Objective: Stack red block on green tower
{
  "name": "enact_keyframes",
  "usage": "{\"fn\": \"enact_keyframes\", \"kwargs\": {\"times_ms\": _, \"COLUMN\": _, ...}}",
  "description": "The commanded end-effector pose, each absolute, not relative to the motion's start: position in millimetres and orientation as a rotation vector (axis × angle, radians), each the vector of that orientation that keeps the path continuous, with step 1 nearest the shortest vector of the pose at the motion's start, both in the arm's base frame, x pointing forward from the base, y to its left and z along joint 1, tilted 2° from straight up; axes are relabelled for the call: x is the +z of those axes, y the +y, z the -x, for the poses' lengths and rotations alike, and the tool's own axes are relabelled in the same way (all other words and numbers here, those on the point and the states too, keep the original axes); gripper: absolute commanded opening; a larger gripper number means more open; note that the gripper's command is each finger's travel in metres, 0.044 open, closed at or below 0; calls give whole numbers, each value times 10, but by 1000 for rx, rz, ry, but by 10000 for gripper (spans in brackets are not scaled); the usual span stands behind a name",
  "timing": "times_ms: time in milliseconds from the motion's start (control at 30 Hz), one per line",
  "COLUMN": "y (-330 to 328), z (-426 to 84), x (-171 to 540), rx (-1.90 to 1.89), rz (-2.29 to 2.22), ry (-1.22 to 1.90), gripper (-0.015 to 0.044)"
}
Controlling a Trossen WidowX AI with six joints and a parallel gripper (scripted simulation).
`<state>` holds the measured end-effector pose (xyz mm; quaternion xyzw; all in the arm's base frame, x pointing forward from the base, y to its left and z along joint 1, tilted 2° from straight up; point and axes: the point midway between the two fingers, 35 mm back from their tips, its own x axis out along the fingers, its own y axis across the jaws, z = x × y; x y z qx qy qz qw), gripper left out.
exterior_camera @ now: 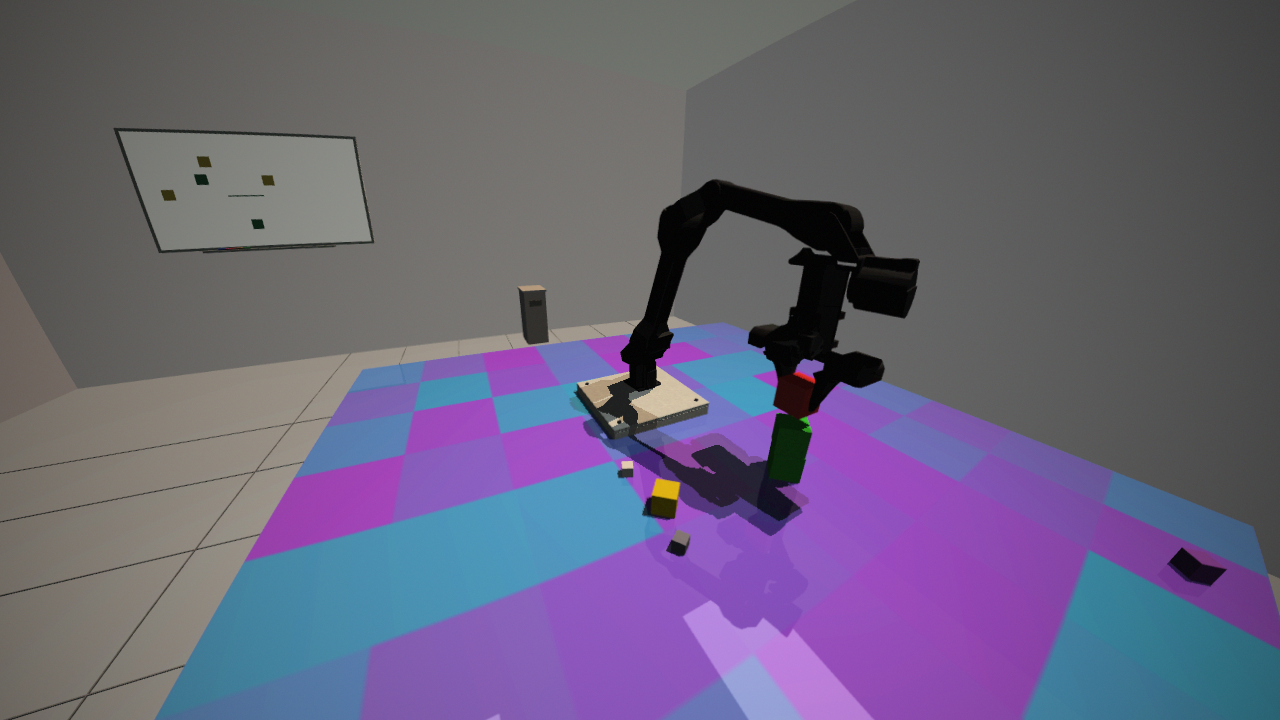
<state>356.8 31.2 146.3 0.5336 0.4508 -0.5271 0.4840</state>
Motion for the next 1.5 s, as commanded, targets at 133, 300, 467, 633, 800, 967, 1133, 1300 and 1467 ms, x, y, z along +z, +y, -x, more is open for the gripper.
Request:
{"fn": "enact_keyframes", "kwargs": {"times_ms": 133, "y": 319, "z": -3586, "x": 1493, "rx": -1288, "rz": -1308, "ry": 1090, "gripper": 0}}
{"fn": "enact_keyframes", "kwargs": {"times_ms": 300, "y": 315, "z": -3595, "x": 1346, "rx": -1288, "rz": -1308, "ry": 1090, "gripper": 0}}
{"fn": "enact_keyframes", "kwargs": {"times_ms": 467, "y": 311, "z": -3595, "x": 1227, "rx": -1288, "rz": -1308, "ry": 1090, "gripper": 0}}
{"fn": "enact_keyframes", "kwargs": {"times_ms": 633, "y": 311, "z": -3595, "x": 1231, "rx": -1288, "rz": -1308, "ry": 1090, "gripper": 0}}
{"fn": "enact_keyframes", "kwargs": {"times_ms": 800, "y": 311, "z": -3595, "x": 1225, "rx": -1288, "rz": -1308, "ry": 1090, "gripper": 0}}
{"fn": "enact_keyframes", "kwargs": {"times_ms": 967, "y": 311, "z": -3595, "x": 1225, "rx": -1288, "rz": -1308, "ry": 1090, "gripper": 0}}
{"fn": "enact_keyframes", "kwargs": {"times_ms": 1133, "y": 311, "z": -3596, "x": 1219, "rx": -1288, "rz": -1308, "ry": 1090, "gripper": 0}}
{"fn": "enact_keyframes", "kwargs": {"times_ms": 1300, "y": 311, "z": -3596, "x": 1219, "rx": -1288, "rz": -1308, "ry": 1090, "gripper": 0}}
{"fn": "enact_keyframes", "kwargs": {"times_ms": 1467, "y": 312, "z": -3593, "x": 1224, "rx": -1286, "rz": -1305, "ry": 1093, "gripper": 53}}
